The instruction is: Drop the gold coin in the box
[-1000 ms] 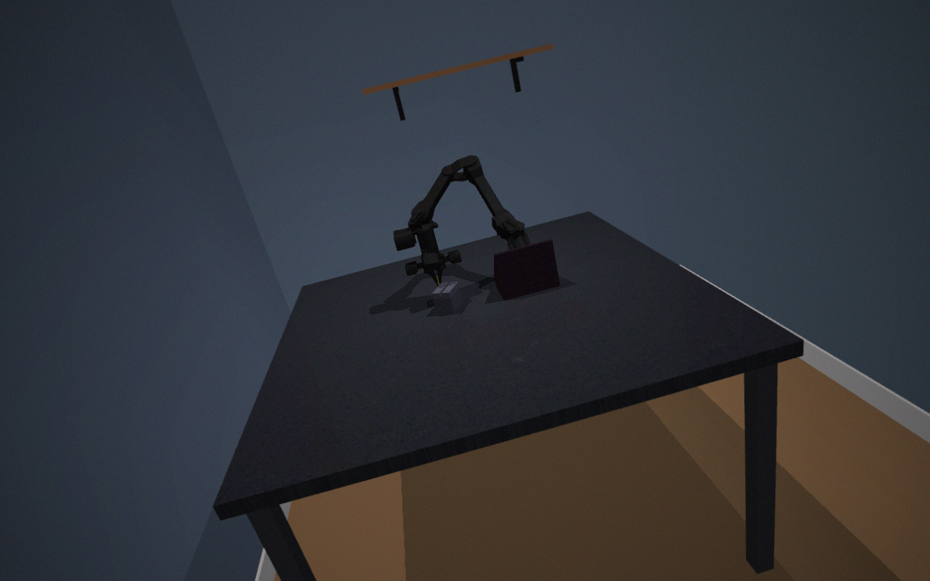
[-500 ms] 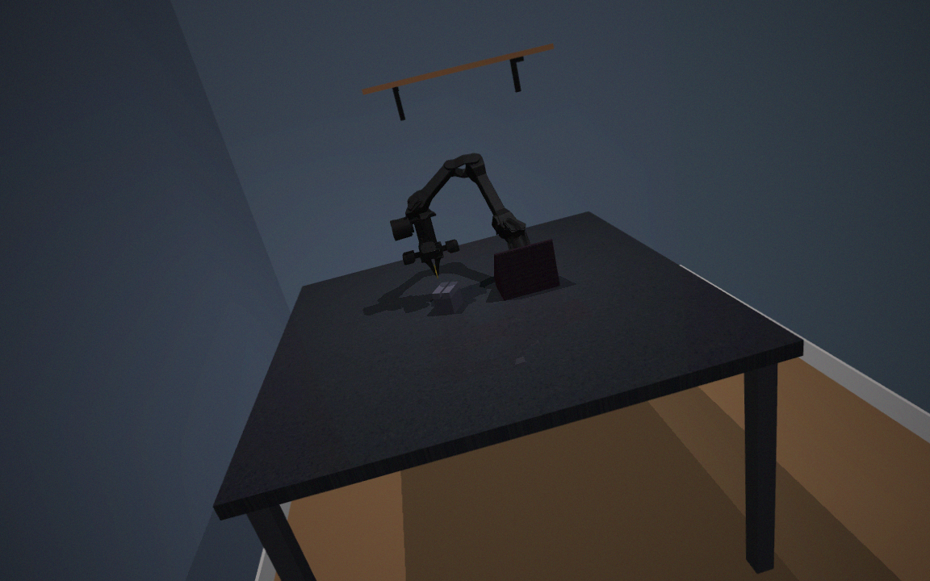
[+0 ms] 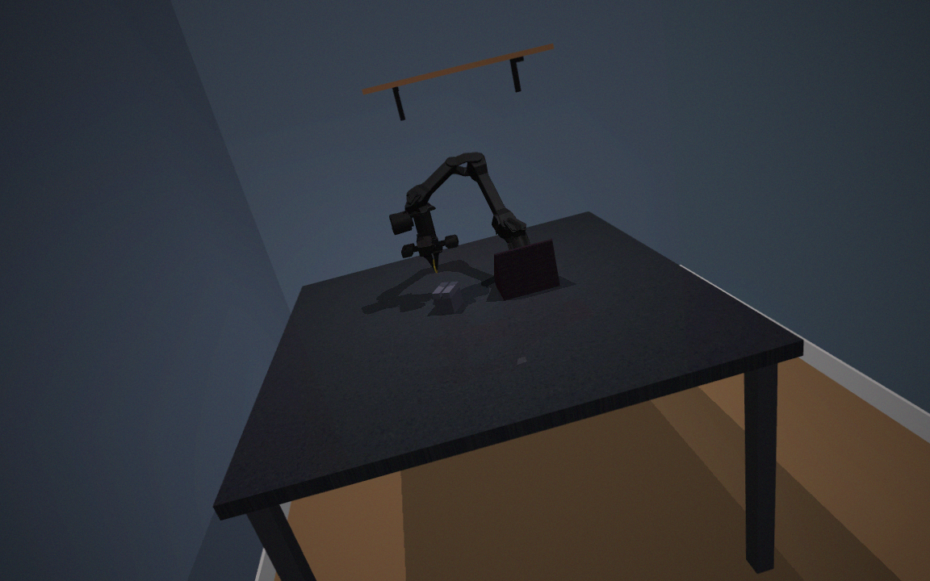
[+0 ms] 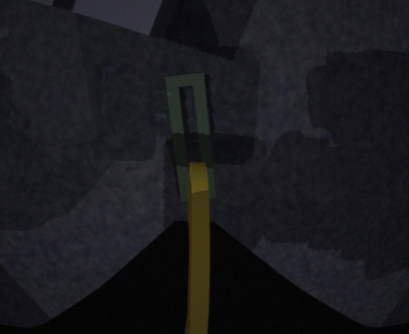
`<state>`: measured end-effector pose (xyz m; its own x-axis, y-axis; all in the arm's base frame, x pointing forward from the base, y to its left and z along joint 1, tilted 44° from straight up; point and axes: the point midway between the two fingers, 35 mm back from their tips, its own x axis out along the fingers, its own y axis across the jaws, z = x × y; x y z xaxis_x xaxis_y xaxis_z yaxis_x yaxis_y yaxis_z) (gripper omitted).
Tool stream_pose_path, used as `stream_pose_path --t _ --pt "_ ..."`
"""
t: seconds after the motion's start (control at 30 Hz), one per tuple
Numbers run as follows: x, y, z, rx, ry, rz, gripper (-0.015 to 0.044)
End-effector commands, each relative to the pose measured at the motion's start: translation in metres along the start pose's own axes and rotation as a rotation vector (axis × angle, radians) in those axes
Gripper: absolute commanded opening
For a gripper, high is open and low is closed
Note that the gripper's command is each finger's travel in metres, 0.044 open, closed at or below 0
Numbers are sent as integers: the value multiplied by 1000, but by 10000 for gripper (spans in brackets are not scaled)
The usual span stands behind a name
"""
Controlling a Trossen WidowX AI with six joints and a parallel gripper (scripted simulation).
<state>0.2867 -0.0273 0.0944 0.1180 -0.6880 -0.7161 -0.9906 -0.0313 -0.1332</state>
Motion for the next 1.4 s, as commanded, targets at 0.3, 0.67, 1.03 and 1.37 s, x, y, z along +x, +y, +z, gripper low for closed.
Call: stream_pose_path --t 0.3,0.67,1.03,1.37 --pt "-2 3 0 321 -3 1 0" --pt "-2 4 17 320 -8 1 0" --pt "-3 10 45 319 -13 3 0" --pt "-3 17 70 319 -13 3 0"
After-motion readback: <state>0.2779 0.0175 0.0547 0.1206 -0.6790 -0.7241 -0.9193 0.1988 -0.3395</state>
